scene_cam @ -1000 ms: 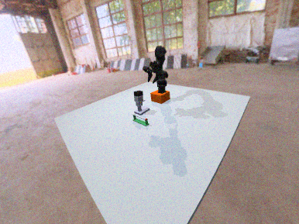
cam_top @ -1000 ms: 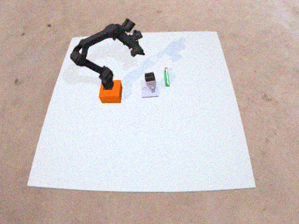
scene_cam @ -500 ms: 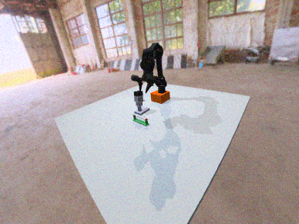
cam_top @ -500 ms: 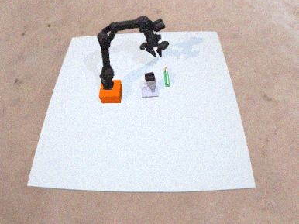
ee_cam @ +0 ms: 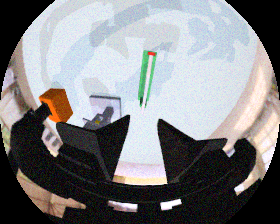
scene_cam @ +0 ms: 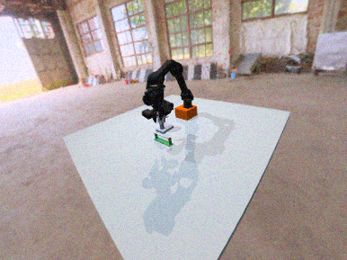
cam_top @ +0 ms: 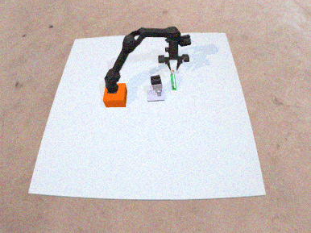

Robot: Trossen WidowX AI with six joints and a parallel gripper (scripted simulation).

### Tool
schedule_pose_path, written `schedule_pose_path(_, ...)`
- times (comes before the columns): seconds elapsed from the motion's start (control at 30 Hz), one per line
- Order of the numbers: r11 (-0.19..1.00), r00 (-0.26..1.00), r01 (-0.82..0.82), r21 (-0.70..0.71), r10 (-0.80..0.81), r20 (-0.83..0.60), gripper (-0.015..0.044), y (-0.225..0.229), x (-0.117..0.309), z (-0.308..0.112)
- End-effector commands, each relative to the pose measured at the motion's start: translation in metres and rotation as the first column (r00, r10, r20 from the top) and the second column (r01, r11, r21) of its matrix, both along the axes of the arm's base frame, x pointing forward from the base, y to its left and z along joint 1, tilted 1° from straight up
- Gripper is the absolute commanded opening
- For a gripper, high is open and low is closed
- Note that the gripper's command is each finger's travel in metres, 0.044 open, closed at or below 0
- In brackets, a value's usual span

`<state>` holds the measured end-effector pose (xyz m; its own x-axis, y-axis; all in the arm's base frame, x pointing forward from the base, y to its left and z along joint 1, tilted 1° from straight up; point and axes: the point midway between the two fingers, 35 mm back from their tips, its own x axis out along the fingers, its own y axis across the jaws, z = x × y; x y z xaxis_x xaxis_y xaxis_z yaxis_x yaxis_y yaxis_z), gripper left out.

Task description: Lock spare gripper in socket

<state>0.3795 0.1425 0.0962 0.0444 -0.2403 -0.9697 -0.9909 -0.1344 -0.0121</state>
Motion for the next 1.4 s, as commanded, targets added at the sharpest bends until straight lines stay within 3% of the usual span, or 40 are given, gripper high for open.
schedule_pose_path(0.0,1.0,1.0,-0.021,0.01,0.021,0.003,0.018,0.004,0.001,0.001)
schedule_pose_path(0.4,1.0,1.0,-0.021,0.01,0.021,0.003,0.018,0.009,0.001,-0.071)
schedule_pose_path(1.37,1.0,1.0,-0.021,0.01,0.021,0.003,0.018,0.012,0.002,-0.114)
